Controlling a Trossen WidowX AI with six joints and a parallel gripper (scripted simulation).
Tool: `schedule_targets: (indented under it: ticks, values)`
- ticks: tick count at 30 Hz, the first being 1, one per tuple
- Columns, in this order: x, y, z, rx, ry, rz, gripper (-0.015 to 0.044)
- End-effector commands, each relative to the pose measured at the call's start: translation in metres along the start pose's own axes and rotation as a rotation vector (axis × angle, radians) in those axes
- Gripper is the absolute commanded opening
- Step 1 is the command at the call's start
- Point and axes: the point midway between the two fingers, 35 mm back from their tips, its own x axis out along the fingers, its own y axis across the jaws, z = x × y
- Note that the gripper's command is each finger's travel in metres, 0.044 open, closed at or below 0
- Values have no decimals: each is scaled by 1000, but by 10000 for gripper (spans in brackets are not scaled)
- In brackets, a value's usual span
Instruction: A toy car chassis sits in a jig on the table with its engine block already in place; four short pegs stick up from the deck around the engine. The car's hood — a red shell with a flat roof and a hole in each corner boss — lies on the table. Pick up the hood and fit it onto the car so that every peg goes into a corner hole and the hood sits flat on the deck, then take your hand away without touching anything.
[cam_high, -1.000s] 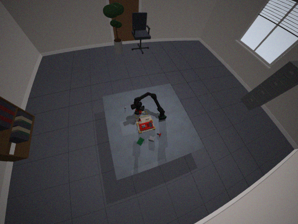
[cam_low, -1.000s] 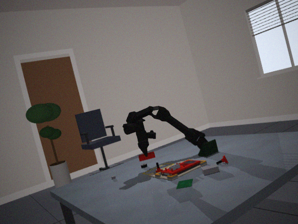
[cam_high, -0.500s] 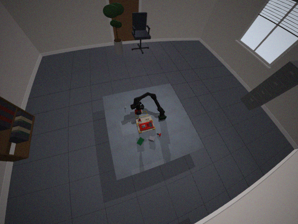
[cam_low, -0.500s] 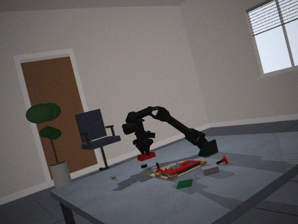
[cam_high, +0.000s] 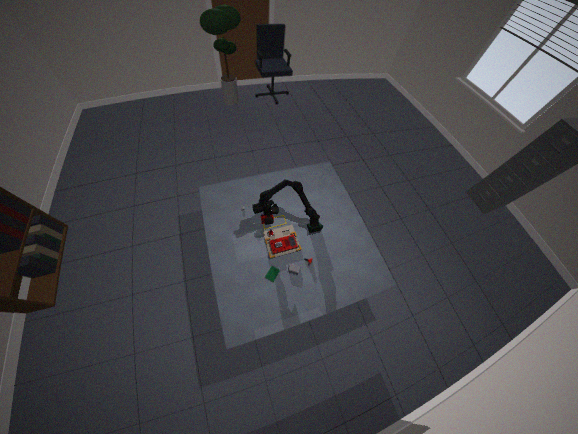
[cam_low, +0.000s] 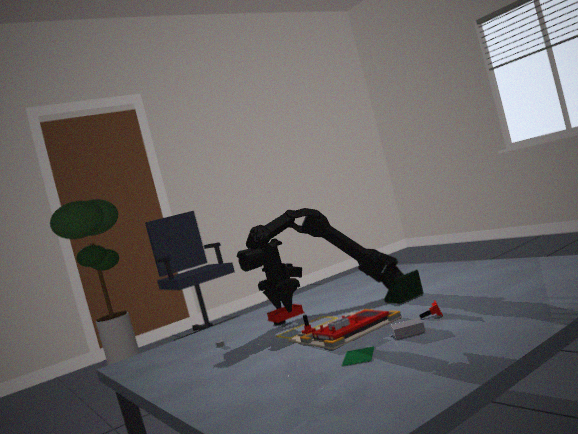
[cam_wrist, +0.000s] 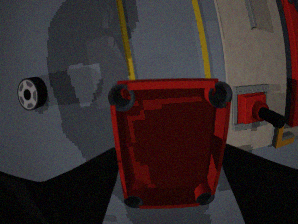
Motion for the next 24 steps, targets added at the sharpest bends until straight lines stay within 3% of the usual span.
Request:
schedule_targets:
  ticks: [1,13,24]
  values:
    - [14,1,1,-5,-4,4,0]
    - [50,3,4,-5,-3,8,0]
    - [48,3,4,1,-6,5,289]
